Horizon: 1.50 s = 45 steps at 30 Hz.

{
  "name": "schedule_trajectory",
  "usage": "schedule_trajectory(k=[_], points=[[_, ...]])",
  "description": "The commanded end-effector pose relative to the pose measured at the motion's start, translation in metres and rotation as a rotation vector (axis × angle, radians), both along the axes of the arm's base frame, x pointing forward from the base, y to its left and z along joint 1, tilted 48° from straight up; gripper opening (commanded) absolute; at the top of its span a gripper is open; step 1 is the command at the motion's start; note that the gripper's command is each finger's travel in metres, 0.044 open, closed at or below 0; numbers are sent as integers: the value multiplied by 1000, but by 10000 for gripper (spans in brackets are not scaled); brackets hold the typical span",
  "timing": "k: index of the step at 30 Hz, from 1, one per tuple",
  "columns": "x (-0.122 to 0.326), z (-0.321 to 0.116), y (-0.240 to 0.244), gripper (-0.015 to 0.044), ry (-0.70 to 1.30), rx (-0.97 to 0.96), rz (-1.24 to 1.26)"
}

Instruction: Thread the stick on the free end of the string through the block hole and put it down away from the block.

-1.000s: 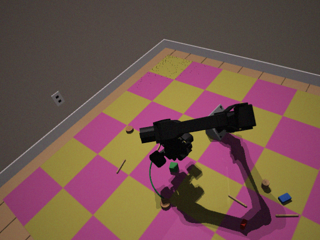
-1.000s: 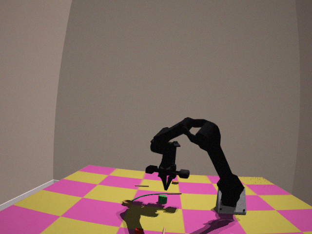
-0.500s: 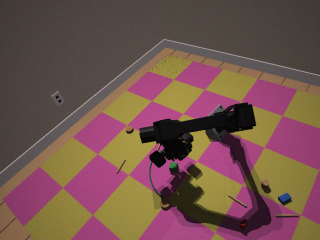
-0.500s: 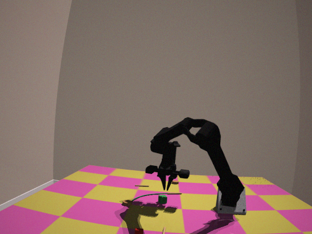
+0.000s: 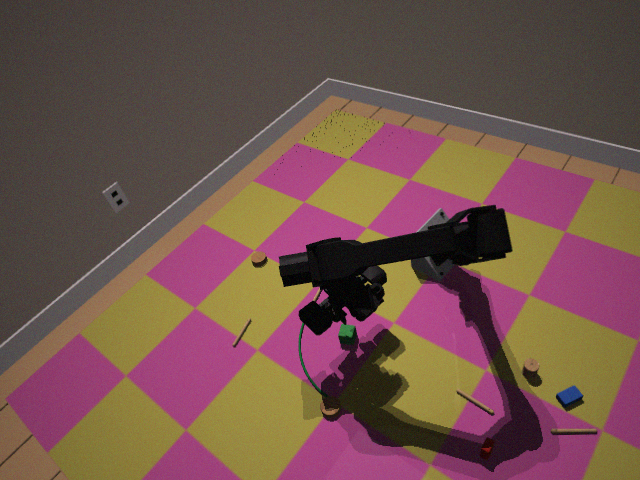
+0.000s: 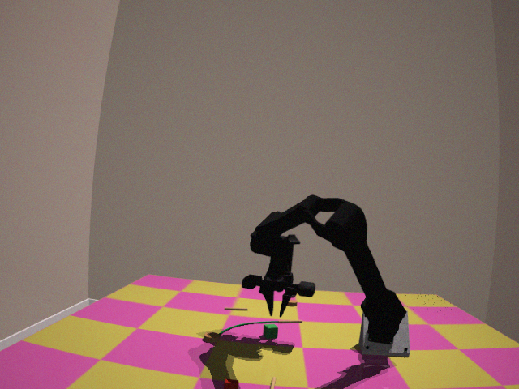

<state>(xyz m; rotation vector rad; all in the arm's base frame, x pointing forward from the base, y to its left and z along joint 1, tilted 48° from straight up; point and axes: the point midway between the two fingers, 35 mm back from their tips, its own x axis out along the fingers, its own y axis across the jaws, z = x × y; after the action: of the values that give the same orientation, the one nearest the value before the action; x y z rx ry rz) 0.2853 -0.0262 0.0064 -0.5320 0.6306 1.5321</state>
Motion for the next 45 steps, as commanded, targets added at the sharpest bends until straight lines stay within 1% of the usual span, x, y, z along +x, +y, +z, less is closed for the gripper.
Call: schedule_trajectory(k=[1, 2, 17, 18, 20, 34, 35, 45], points=[[0, 0, 0, 8, 0, 0, 0], [0, 0, 0, 0, 0, 0, 0], [0, 0, 0, 0, 0, 0, 0], [0, 0, 0, 26, 13, -1, -11], [1, -3, -3, 79, 113, -10, -103], [7, -34, -37, 440, 1186, -110, -1087], [7, -37, -39, 440, 1251, -117, -1147], [8, -50, -52, 440, 1655, -150, -1523]])
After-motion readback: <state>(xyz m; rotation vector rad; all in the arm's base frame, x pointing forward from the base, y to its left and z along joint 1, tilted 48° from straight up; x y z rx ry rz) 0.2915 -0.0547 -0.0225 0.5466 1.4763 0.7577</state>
